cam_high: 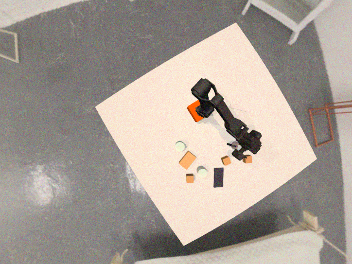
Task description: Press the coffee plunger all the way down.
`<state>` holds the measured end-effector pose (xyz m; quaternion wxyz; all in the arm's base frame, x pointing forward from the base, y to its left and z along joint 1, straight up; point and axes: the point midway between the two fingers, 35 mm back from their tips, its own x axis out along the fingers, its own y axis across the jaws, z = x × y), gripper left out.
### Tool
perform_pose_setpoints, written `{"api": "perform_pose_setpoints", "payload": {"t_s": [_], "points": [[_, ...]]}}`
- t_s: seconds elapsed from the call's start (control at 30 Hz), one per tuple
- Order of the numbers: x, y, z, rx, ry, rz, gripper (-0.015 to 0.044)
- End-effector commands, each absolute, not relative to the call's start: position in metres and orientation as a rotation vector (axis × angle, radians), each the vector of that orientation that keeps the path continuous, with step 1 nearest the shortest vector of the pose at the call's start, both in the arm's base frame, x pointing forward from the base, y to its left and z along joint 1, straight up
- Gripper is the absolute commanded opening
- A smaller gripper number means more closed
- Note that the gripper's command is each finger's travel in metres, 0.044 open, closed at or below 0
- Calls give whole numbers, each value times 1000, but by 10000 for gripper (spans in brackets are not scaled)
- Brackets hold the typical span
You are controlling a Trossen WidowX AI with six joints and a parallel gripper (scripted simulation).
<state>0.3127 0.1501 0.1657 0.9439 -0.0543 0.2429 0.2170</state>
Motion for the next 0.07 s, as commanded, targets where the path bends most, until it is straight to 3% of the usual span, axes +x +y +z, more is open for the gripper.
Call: {"api": "perform_pose_setpoints", "payload": {"t_s": [0.0, 0.03], "points": [[311, 150, 167, -107, 496, 445, 440], [311, 150, 167, -107, 496, 445, 440]]}}
